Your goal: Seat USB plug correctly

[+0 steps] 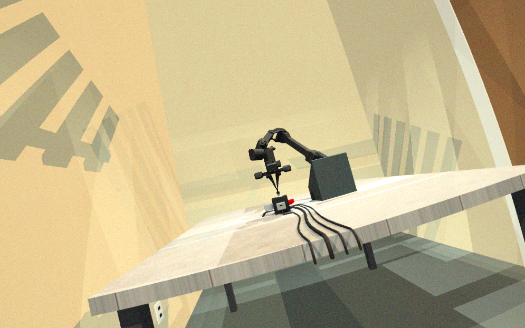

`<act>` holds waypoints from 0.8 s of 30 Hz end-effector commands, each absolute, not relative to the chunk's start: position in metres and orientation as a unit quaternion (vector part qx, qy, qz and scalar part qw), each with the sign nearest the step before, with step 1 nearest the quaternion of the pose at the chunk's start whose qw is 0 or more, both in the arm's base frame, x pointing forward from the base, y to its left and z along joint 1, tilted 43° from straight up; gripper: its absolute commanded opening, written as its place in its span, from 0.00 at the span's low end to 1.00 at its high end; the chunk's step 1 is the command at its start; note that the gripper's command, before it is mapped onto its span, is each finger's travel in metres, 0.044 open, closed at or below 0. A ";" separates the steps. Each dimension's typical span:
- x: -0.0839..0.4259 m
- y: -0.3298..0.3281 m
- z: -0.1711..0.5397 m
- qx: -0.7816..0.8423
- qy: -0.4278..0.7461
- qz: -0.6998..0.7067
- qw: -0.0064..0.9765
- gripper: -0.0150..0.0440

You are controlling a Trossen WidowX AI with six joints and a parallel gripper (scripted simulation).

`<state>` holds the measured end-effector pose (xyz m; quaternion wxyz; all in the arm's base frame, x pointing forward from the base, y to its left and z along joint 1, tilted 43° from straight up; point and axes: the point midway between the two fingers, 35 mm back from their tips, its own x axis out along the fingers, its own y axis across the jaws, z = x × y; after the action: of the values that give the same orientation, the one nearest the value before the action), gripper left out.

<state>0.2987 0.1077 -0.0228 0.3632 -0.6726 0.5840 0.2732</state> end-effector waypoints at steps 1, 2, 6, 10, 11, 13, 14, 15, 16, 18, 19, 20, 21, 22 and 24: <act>0.299 0.108 -0.023 -0.672 0.583 0.276 0.364 0.25; 0.299 0.108 -0.023 -0.672 0.583 0.276 0.364 0.25; 0.299 0.108 -0.024 -0.672 0.583 0.276 0.364 0.25; 0.299 0.107 -0.024 -0.672 0.583 0.276 0.364 0.25; 0.299 0.107 -0.024 -0.672 0.583 0.276 0.364 0.25; 0.299 0.107 -0.024 -0.672 0.583 0.276 0.364 0.25; 0.299 0.107 -0.024 -0.672 0.583 0.276 0.364 0.25; 0.299 0.107 -0.024 -0.672 0.583 0.276 0.364 0.25; 0.299 0.107 -0.024 -0.672 0.583 0.276 0.364 0.25; 0.299 0.107 -0.025 -0.672 0.583 0.276 0.364 0.25; 0.299 0.107 -0.025 -0.672 0.583 0.276 0.364 0.25; 0.299 0.106 -0.025 -0.672 0.583 0.276 0.364 0.25; 0.299 0.106 -0.025 -0.672 0.583 0.276 0.364 0.25; 0.299 0.106 -0.025 -0.672 0.583 0.276 0.364 0.25; 0.299 0.106 -0.025 -0.672 0.583 0.276 0.364 0.25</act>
<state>0.2993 0.1061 -0.0243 0.3644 -0.6722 0.5836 0.2734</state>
